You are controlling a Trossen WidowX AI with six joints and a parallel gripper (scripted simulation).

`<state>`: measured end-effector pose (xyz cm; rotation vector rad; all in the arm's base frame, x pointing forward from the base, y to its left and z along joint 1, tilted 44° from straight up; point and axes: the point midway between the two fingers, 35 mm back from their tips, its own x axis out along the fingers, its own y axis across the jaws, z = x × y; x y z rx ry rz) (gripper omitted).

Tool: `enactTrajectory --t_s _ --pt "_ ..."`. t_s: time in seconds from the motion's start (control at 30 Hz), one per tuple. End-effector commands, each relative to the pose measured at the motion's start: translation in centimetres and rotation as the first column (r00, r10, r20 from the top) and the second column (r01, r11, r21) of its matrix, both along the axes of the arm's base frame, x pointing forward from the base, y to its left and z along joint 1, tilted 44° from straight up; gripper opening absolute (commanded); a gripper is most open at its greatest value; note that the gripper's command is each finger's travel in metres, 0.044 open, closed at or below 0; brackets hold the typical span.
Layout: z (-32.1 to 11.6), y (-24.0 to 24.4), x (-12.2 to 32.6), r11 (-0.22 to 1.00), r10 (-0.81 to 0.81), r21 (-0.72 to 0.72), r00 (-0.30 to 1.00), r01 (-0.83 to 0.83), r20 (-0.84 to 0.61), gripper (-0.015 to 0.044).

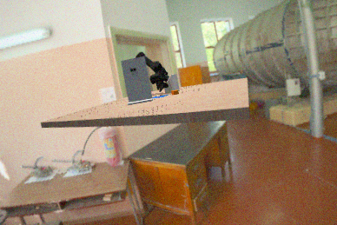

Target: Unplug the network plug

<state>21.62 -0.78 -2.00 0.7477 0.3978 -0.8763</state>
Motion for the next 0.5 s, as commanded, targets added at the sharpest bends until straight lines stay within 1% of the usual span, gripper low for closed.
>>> enactTrajectory --t_s 0.0,0.47 --pt "0.21 0.31 0.09 1.000 -0.002 0.001 1.000 0.002 0.003 0.0156" --pt "0.82 1.30 0.16 1.000 -0.003 0.006 1.000 0.003 -0.001 0.0156"
